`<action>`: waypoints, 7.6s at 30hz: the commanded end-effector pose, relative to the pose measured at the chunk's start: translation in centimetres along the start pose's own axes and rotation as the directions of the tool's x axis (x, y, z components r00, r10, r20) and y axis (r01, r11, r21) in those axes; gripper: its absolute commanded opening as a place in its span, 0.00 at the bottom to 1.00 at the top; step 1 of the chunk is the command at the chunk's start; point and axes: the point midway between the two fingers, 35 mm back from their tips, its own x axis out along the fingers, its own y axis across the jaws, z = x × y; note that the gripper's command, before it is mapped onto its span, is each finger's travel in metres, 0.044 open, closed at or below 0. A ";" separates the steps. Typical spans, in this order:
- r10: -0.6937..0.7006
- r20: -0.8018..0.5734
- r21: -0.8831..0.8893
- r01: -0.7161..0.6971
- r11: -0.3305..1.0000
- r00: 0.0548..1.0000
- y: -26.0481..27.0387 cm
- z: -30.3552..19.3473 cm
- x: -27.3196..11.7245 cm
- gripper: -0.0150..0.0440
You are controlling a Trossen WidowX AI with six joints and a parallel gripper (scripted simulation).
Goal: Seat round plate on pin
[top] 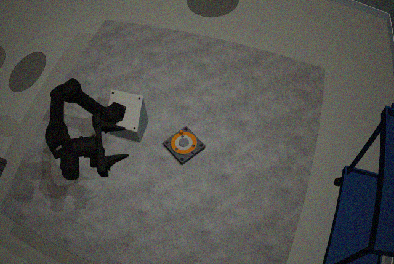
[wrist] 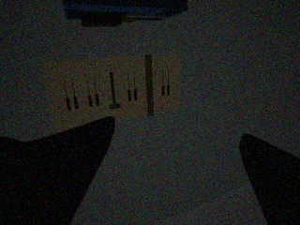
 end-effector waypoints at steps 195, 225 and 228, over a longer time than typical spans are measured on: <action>0.129 0.988 0.073 0.486 -0.871 0.082 -19.0 38.7 27.0 0.25; 0.129 0.988 0.073 0.486 -0.871 0.082 -19.0 38.7 27.1 0.25; 0.129 0.988 0.073 0.486 -0.871 0.082 -19.0 38.7 27.2 0.25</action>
